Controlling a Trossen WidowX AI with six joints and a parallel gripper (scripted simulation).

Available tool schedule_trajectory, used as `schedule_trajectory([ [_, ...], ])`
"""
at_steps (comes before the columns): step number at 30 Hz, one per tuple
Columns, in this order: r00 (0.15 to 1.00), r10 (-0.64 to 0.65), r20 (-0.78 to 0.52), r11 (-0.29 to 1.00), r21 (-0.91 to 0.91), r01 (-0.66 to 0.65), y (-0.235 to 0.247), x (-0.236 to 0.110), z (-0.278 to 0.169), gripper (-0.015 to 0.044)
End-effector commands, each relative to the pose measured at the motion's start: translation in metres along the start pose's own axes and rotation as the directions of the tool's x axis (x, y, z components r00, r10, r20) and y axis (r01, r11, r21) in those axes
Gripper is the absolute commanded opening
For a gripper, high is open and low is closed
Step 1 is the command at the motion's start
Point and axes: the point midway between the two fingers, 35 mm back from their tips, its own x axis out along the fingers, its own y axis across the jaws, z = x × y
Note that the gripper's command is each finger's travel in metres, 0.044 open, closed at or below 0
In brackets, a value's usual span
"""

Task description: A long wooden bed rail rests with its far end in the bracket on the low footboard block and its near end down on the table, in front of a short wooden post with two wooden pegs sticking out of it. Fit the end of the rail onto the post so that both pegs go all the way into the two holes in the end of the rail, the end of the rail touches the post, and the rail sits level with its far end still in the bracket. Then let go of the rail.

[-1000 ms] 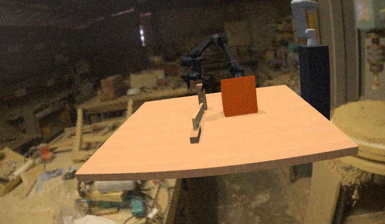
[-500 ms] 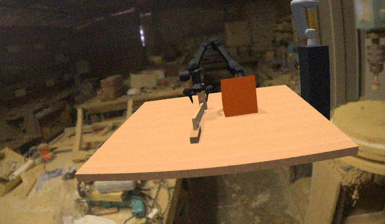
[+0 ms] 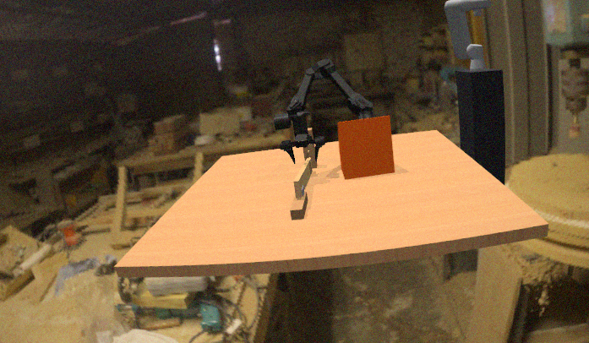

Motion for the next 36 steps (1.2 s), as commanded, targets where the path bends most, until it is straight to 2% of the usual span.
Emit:
schedule_trajectory([
  [1,1.0,0.007,0.004,1.0,-0.01,-0.007,0.002,0.009,0.002,0.044],
  [27,1.0,0.008,-0.002,1.0,-0.013,-0.008,0.005,0.049,0.001,0.044],
  [36,1.0,0.008,-0.002,1.0,-0.013,-0.008,0.005,0.049,0.001,0.0204],
])
